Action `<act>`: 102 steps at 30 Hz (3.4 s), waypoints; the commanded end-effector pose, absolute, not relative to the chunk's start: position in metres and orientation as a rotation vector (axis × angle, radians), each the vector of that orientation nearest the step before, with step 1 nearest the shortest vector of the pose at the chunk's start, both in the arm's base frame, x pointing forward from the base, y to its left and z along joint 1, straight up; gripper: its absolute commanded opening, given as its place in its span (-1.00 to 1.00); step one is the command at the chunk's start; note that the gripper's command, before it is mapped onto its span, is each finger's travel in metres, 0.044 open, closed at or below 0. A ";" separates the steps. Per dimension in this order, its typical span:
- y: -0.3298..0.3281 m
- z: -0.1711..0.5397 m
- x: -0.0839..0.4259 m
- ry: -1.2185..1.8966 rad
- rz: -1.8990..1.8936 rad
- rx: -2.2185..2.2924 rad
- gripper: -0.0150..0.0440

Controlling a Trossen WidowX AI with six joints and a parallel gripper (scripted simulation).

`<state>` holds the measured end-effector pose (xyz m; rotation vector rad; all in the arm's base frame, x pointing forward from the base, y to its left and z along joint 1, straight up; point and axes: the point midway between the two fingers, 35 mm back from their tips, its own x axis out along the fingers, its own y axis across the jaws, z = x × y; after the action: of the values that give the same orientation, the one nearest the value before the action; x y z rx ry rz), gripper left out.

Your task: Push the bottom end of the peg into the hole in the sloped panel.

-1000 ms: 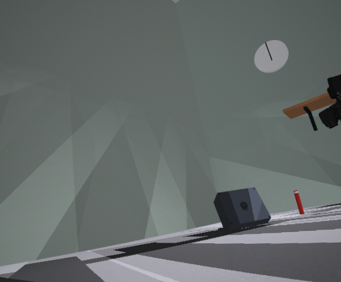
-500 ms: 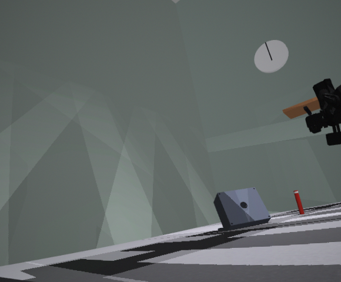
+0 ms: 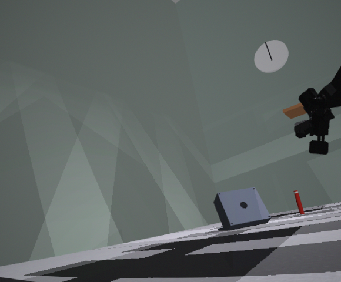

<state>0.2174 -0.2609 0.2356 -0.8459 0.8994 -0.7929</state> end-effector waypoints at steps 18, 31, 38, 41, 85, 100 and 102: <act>-0.222 0.181 0.281 0.984 -0.539 -0.344 1.00; -0.186 0.152 0.303 1.110 -0.456 -0.040 1.00; -0.165 0.139 0.311 1.198 -0.440 0.122 1.00; -0.154 0.133 0.312 1.242 -0.440 0.194 1.00; -0.106 0.078 0.315 1.479 -0.509 0.520 1.00; -0.105 0.054 0.314 1.480 -0.509 0.520 1.00; -0.105 0.051 0.314 1.480 -0.509 0.520 1.00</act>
<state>0.3175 -0.1071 0.0608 0.5119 1.4650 -0.5067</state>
